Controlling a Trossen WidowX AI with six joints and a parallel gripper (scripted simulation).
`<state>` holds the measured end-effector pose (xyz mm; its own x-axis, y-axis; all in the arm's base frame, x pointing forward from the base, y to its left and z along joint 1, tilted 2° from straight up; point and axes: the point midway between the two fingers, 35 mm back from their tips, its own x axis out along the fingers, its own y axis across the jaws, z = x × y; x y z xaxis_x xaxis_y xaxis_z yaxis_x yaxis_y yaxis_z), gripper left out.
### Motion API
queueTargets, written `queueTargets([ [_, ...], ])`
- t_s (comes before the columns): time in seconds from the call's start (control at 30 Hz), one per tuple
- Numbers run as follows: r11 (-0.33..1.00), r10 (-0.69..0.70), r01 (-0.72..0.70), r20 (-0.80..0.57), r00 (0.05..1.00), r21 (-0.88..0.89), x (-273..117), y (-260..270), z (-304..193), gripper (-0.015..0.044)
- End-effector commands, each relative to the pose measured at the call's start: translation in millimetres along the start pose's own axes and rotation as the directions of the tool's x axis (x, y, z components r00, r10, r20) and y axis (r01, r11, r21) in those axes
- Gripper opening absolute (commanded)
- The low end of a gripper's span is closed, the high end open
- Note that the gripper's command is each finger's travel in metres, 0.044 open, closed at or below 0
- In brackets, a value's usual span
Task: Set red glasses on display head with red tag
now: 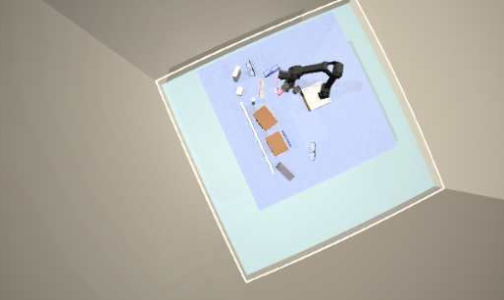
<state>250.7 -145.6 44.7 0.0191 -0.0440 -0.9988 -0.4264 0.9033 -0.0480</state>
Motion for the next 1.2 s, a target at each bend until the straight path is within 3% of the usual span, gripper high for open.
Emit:
queueTargets([
  [0.0,1.0,0.002,-0.002,0.001,1.0,-0.004,0,3,-2,0.0],
  [1.17,1.0,0.003,-0.003,0.0,1.0,-0.004,0,15,-22,0.0],
])
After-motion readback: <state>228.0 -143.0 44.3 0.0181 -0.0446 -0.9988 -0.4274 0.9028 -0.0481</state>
